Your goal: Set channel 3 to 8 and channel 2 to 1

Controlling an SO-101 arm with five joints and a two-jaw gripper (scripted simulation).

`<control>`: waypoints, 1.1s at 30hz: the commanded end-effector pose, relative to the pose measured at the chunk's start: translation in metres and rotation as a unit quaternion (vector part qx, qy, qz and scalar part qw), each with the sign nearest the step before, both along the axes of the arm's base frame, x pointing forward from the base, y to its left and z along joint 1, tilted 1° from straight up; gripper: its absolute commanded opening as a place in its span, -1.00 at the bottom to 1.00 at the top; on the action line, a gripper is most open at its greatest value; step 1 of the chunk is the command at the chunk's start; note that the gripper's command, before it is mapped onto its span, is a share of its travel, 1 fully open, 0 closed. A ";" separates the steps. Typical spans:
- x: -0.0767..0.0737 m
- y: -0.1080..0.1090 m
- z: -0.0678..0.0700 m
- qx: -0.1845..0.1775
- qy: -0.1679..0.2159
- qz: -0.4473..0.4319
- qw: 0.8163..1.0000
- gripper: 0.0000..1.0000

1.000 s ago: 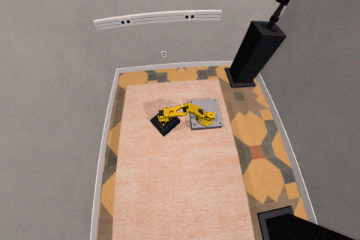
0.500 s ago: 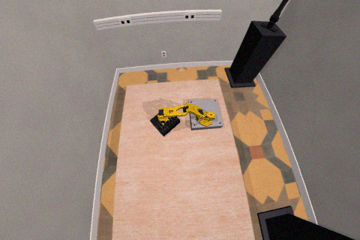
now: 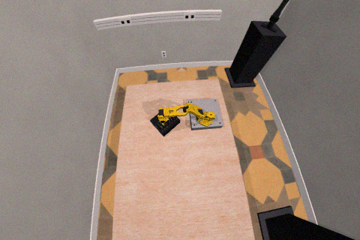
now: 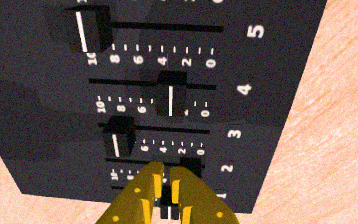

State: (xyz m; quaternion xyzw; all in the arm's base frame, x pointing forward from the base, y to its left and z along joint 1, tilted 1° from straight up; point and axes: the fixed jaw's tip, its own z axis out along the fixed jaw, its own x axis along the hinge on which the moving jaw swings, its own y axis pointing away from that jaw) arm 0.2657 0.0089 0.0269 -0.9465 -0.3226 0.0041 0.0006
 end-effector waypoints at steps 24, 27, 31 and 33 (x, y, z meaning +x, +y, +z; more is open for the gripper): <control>0.001 0.002 0.022 0.002 -0.022 -0.001 1.000 -1.00; 0.001 0.002 0.023 0.002 -0.025 -0.001 1.000 -1.00; 0.002 0.001 0.026 0.003 -0.031 -0.001 1.000 -1.00; 0.002 0.001 0.026 0.003 -0.033 -0.001 0.999 -1.00</control>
